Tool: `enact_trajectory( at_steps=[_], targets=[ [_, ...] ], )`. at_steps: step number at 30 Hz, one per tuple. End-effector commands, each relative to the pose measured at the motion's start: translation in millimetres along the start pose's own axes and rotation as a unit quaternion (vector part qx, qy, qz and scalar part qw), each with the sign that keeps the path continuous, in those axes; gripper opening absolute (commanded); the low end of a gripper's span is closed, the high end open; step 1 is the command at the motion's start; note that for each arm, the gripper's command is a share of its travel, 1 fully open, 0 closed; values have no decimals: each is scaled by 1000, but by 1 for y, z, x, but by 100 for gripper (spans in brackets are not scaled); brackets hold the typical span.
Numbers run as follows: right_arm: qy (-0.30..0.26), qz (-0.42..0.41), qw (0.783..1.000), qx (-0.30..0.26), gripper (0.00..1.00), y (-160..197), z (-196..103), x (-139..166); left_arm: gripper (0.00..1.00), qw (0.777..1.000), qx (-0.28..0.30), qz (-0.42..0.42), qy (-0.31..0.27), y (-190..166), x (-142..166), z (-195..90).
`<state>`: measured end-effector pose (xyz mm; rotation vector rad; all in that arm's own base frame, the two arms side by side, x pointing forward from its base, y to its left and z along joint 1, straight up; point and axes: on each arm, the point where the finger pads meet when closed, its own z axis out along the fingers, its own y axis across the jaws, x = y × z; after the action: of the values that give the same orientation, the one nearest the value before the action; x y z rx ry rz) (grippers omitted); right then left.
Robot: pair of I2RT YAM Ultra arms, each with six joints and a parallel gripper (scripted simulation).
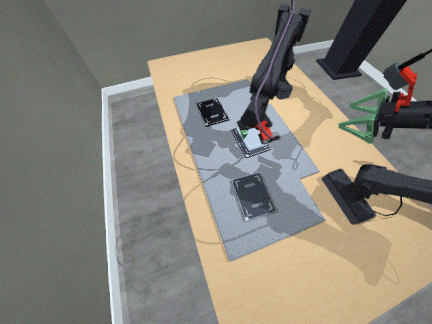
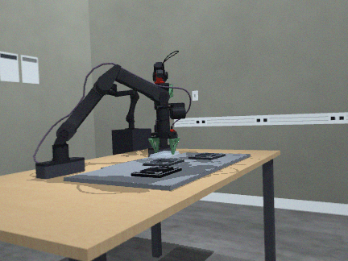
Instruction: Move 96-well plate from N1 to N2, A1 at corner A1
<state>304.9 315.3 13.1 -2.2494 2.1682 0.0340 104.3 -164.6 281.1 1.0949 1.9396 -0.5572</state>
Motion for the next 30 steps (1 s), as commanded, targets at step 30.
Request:
enact_trajectory(
  at_steps=[30],
  targets=[
    [16,-7,1000,-4,90,3,29,7,100,1000,-2,-1,-14,1,-9,-7]
  ],
)
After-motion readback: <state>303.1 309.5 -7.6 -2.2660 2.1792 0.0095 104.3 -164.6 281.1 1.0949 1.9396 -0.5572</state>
